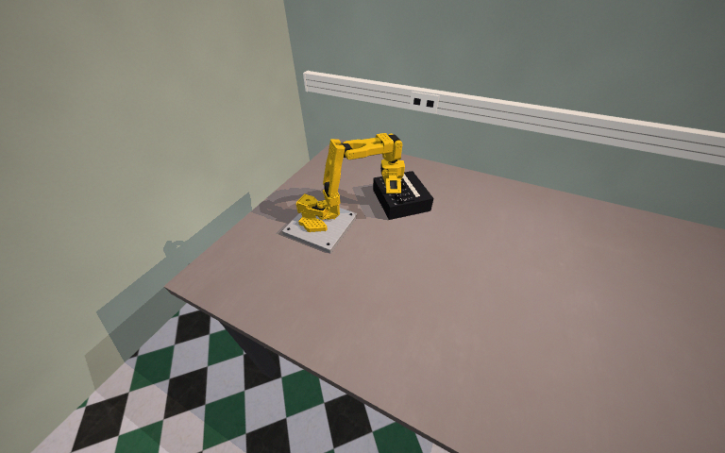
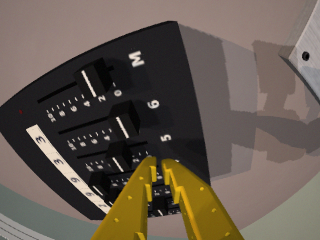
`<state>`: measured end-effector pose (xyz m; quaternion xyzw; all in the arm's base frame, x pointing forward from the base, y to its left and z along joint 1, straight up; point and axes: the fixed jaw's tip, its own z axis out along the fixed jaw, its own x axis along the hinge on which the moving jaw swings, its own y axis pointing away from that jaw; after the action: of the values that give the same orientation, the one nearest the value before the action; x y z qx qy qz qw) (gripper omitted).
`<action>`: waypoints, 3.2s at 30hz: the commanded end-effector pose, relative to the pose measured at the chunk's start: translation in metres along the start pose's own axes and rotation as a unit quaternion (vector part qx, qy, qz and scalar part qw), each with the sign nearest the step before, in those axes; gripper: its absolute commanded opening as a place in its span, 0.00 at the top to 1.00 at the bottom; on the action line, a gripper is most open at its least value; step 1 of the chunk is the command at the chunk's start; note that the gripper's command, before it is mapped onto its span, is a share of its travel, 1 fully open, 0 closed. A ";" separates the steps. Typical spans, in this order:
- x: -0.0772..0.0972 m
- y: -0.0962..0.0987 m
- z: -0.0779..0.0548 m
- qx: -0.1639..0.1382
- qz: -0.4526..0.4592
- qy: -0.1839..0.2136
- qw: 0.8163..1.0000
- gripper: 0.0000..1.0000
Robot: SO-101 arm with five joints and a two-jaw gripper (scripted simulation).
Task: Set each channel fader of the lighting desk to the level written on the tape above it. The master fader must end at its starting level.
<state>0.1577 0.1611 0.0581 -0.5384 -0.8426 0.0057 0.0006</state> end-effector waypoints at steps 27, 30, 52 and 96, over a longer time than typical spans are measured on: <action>-0.002 0.001 -0.009 -0.007 0.002 0.003 1.000 1.00; -0.006 0.000 -0.013 -0.009 0.009 0.004 1.000 1.00; -0.023 -0.007 -0.030 -0.020 0.042 0.008 0.999 1.00; -0.027 -0.010 -0.005 -0.006 0.049 0.003 0.999 1.00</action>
<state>0.1589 0.1341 0.0662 -0.5774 -0.8164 0.0004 -0.0004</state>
